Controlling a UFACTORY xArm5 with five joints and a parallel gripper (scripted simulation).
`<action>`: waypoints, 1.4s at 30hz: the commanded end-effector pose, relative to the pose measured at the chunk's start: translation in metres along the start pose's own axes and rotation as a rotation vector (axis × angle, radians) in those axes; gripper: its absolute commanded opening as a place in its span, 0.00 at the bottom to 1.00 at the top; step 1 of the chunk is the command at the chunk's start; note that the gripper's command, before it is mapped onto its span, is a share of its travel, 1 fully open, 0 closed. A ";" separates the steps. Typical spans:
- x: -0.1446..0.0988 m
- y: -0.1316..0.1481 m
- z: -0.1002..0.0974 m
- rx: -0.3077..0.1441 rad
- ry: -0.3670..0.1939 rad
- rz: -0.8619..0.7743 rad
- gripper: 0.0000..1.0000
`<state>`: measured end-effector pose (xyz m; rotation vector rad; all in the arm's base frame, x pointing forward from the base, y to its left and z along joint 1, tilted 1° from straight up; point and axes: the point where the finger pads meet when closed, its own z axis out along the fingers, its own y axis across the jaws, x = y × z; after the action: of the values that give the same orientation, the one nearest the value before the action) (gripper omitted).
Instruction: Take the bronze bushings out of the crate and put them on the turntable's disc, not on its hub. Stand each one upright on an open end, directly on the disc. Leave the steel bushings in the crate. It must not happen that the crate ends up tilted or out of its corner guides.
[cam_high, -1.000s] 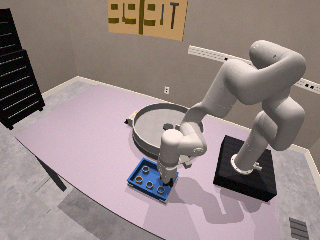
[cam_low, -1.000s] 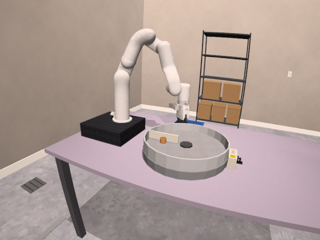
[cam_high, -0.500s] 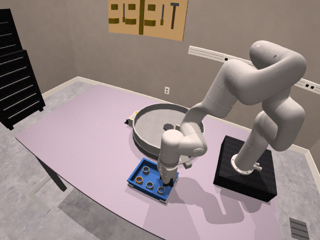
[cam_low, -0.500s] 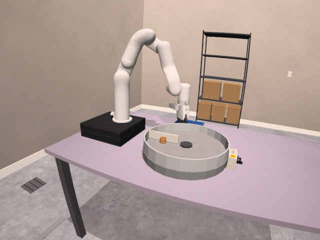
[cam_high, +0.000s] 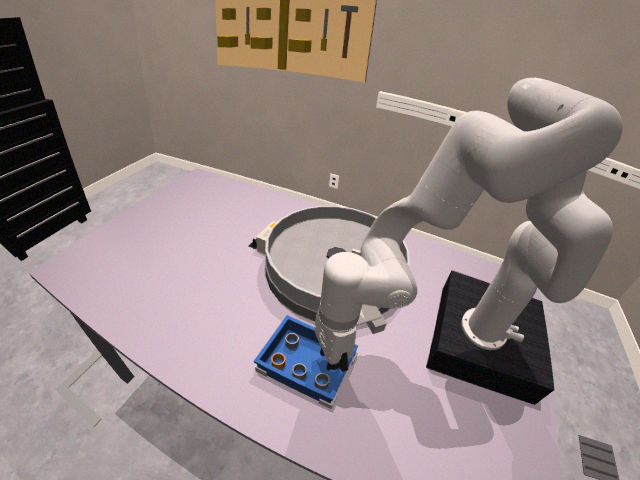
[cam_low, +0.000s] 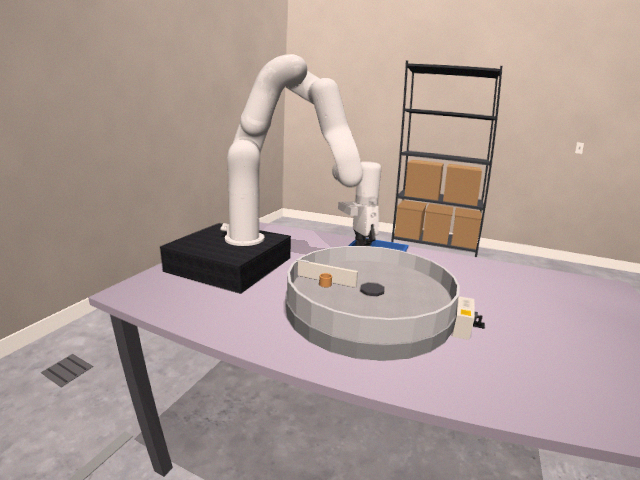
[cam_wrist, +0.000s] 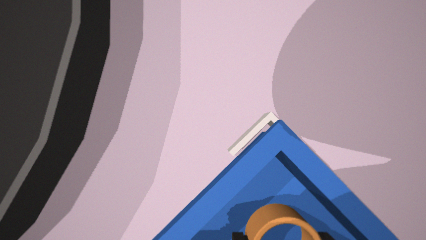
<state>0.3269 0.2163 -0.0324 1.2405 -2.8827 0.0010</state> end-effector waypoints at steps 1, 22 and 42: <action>-0.001 0.000 -0.016 0.001 -0.003 0.000 0.00; 0.000 0.000 -0.098 0.001 -0.003 0.000 0.00; 0.000 0.000 -0.109 0.001 -0.003 0.000 0.00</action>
<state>0.3261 0.2154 0.0753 1.2402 -2.8820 0.0012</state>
